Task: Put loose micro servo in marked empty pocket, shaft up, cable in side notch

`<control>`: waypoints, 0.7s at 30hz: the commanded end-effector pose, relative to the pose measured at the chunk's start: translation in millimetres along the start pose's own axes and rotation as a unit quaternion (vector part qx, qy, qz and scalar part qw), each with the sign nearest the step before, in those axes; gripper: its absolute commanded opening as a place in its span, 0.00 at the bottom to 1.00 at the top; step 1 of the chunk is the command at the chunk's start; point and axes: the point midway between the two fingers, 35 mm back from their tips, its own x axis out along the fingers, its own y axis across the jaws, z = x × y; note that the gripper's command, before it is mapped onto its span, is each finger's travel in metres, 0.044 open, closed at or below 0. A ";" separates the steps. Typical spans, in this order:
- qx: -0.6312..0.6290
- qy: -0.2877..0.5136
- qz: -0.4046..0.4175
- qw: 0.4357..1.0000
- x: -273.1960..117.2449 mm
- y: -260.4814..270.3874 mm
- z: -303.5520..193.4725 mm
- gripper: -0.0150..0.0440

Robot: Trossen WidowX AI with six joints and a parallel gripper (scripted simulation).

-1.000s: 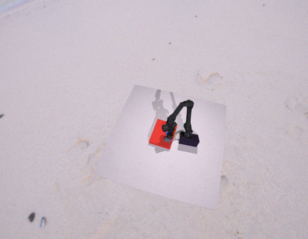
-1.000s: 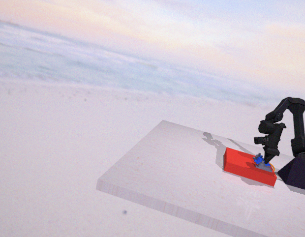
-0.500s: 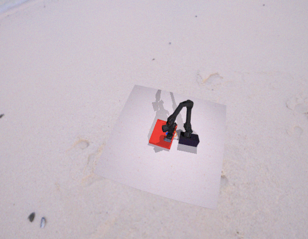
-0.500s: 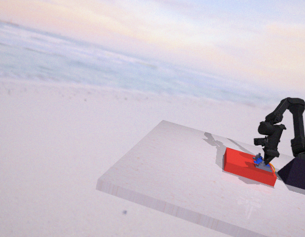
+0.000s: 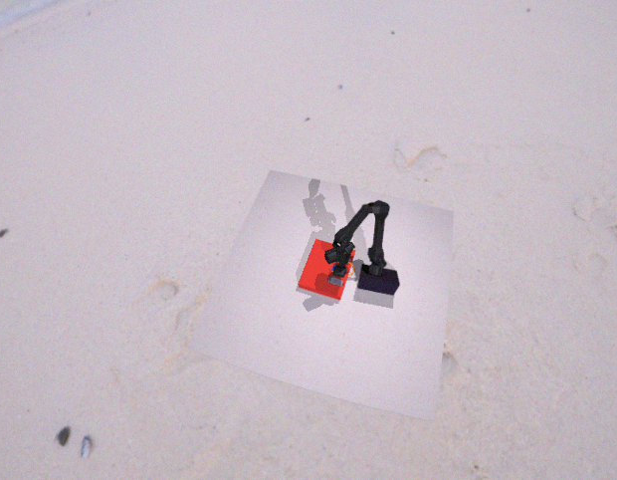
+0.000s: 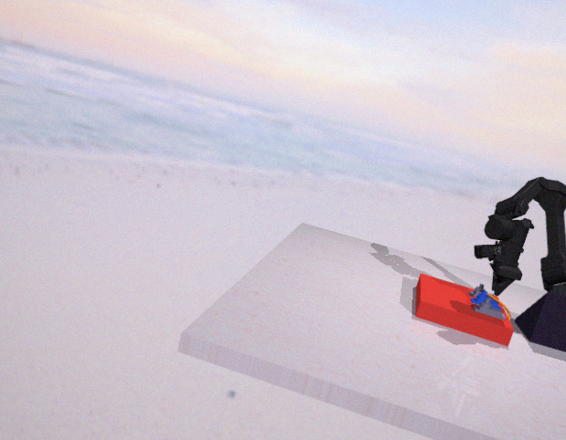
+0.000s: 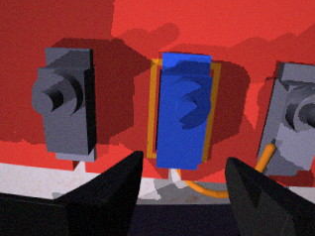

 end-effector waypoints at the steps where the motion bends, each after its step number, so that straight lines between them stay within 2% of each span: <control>1: -0.001 -0.001 0.000 1.000 -7.8 1.8 13.2 0.75; 7: 0.002 0.000 0.002 1.000 -38.3 3.0 62.3 1.00; 13: 0.004 0.000 0.003 1.000 -63.7 -0.9 105.8 1.00; 17: 0.004 0.000 0.003 1.000 -67.2 -1.1 106.7 1.00; 21: 0.008 -0.002 0.007 1.000 -96.8 -2.3 101.3 1.00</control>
